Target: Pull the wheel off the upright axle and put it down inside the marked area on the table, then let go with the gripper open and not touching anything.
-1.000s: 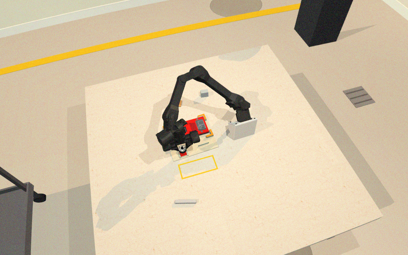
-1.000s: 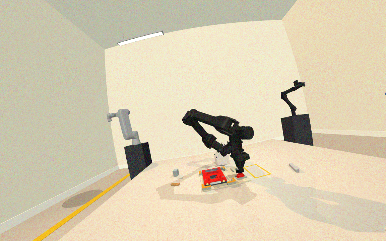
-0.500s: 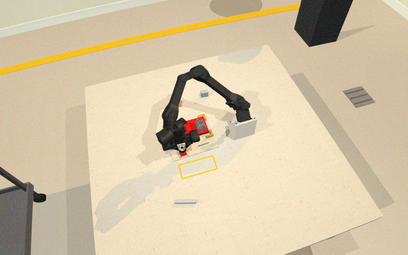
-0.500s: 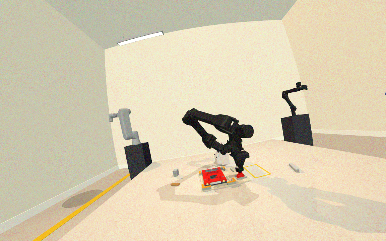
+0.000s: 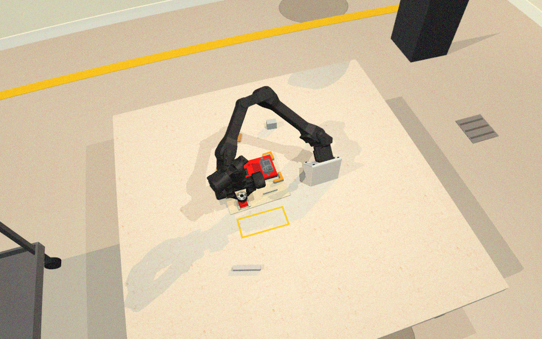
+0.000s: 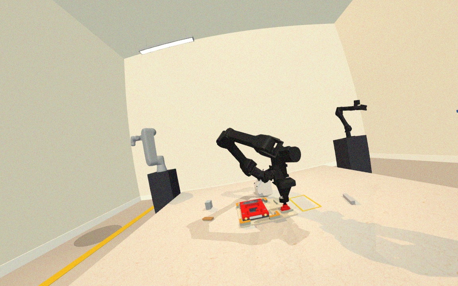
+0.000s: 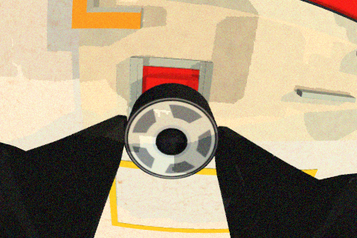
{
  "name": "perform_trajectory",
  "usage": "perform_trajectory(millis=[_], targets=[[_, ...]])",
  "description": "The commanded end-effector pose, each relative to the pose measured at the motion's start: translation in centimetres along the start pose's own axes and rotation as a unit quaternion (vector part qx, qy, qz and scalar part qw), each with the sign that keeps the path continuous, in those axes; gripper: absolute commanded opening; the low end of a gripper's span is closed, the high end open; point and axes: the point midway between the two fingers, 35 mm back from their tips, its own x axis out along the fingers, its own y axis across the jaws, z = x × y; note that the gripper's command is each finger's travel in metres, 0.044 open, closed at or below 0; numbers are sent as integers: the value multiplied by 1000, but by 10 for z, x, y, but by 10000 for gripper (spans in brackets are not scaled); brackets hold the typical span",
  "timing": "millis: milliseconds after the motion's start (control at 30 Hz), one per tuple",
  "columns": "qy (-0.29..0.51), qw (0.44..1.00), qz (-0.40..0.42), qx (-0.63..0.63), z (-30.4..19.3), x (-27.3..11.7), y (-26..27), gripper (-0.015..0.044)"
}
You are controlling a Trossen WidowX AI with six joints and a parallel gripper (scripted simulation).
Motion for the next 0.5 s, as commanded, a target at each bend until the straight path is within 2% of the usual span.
perform_trajectory(millis=[0,467], targets=[[1,1000,2,2,-1,-4,1,0],[1,1000,3,1,-1,-8,0,0]])
